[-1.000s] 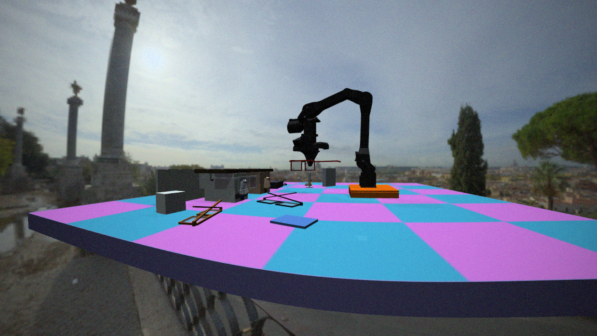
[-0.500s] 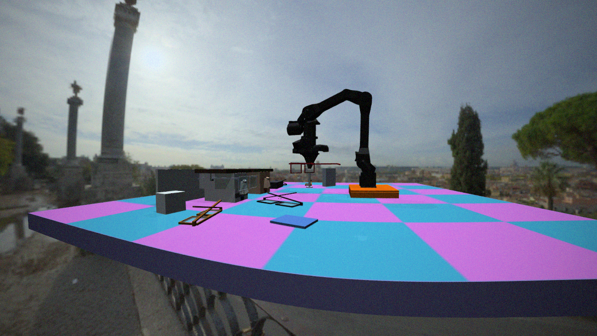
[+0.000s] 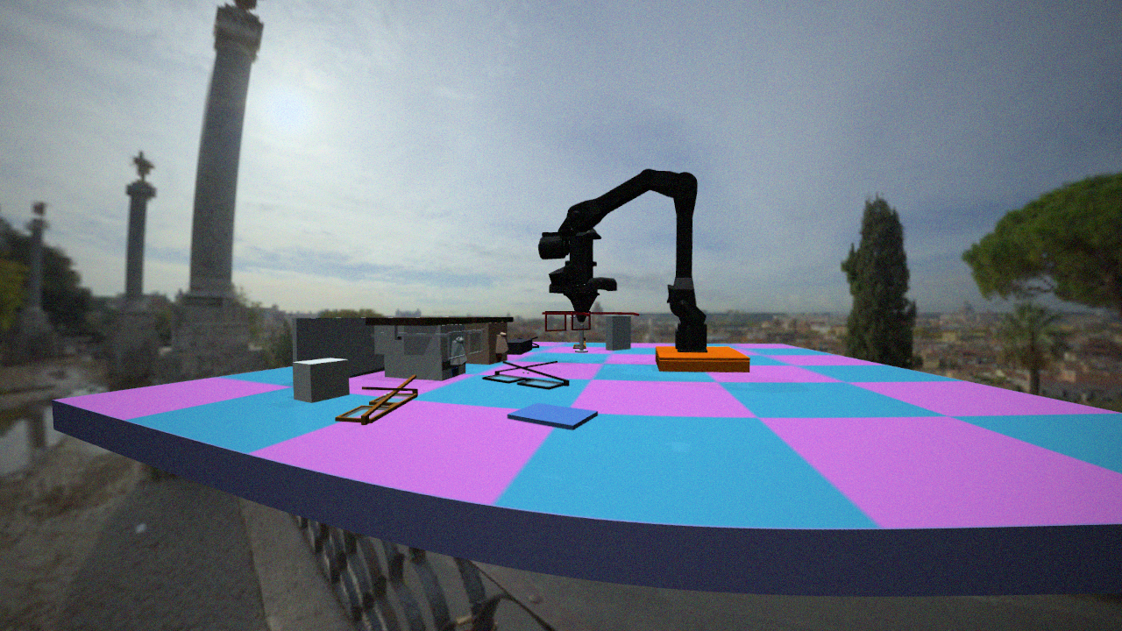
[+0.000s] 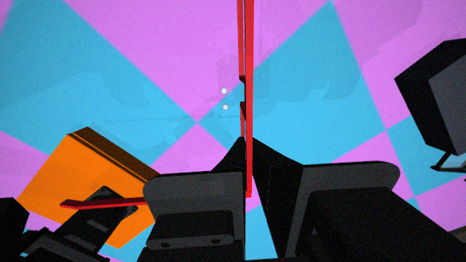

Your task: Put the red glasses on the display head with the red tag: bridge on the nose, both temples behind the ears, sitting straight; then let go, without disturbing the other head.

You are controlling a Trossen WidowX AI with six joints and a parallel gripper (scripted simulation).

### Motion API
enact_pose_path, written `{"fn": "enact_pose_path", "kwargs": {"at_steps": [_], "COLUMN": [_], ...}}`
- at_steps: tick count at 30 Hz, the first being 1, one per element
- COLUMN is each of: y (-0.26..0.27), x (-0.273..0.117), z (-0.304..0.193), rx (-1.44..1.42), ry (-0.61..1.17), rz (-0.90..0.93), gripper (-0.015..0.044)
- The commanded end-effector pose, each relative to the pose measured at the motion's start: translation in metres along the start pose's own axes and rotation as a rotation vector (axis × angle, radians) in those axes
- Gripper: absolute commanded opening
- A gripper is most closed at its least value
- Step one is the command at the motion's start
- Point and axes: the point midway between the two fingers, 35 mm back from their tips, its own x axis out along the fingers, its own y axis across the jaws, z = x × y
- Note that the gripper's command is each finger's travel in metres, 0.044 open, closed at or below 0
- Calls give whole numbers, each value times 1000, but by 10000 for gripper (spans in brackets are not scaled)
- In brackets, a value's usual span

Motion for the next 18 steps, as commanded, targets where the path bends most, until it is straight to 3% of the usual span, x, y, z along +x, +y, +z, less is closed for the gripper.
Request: {"fn": "enact_pose_path", "kwargs": {"at_steps": [1,18], "y": [2,1], "x": [6,21], "z": [0,0], "rx": [-2,-2], "ry": [0,0], "rz": [9,9], "gripper": [0,0]}}
